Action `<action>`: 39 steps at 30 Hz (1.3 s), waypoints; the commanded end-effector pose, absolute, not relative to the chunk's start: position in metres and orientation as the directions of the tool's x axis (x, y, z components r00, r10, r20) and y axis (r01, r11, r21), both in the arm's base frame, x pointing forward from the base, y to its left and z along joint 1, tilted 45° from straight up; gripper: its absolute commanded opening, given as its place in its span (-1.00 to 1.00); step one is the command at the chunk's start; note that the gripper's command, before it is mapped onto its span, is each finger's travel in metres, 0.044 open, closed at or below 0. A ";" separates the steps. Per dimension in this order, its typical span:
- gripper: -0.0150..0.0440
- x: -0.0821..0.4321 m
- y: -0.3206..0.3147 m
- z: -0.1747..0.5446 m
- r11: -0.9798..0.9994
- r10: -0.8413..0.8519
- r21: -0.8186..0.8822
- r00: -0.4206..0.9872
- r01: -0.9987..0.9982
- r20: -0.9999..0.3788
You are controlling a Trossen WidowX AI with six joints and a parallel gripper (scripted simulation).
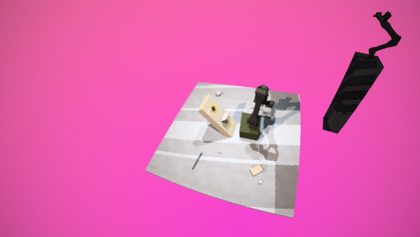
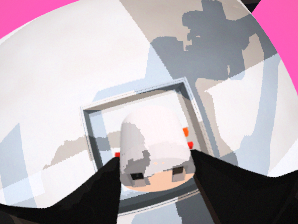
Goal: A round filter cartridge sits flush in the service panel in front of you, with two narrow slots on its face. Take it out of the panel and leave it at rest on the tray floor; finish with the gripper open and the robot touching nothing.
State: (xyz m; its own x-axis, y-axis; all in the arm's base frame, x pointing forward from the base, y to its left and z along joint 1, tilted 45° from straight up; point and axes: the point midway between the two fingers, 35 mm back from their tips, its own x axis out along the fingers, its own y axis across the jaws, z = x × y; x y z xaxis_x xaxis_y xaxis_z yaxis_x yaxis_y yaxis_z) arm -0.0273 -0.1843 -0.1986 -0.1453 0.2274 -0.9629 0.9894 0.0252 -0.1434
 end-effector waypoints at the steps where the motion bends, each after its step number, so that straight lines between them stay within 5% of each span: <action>1: -0.49 -0.031 -0.184 -0.204 0.015 0.214 -0.154 -0.154 0.988 -0.965; 23: -0.49 -0.040 -0.135 -0.253 0.015 0.216 -0.156 -0.155 0.988 -0.964; 39: 0.93 -0.039 -0.136 -0.251 0.013 0.224 -0.153 -0.152 0.988 -0.963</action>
State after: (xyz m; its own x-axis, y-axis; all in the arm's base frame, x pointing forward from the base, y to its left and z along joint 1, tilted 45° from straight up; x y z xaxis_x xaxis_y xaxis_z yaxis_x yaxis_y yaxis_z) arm -0.0385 -0.1357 -0.2505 -0.1513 0.2250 -0.9625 0.9883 0.0136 -0.1522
